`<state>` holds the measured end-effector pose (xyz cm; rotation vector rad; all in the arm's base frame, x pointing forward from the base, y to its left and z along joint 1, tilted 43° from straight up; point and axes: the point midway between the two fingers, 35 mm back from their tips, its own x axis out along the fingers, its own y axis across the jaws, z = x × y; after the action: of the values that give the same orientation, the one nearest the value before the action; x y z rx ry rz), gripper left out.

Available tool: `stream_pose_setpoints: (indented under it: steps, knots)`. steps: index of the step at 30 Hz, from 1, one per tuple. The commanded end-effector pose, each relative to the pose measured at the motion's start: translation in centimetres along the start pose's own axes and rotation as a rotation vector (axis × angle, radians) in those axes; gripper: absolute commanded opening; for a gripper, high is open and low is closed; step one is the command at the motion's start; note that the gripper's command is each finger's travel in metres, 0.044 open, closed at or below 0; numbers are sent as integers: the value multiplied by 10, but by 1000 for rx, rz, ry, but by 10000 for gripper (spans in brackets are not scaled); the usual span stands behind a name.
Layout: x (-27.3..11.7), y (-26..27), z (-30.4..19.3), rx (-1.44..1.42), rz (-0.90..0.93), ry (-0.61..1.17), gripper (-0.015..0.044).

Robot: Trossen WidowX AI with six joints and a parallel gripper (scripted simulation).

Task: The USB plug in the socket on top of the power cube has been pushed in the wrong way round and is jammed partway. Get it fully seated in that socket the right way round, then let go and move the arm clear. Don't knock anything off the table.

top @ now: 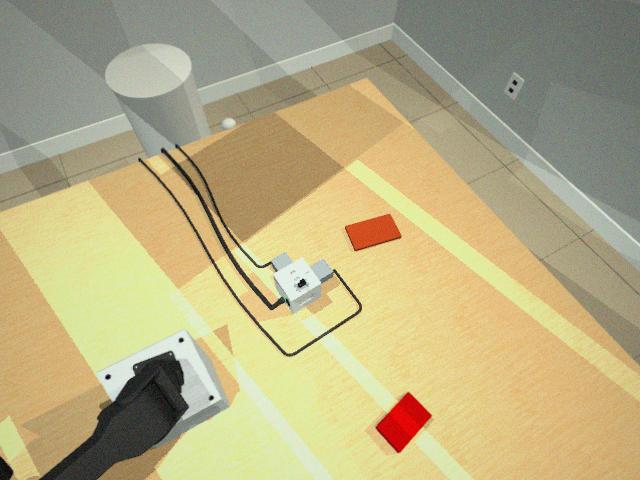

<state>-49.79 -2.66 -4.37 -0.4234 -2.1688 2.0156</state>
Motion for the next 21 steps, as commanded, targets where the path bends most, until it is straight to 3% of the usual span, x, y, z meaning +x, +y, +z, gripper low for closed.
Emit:
stream_pose_setpoints:
  steps: [1, 10, 21]
  knots:
    - [0, -1, 1, 2, 0, -2, 426]
    - [-22, -71, 87, 143, -12, -209, 440]
    - [-116, -187, 201, 379, 34, -560, 440]
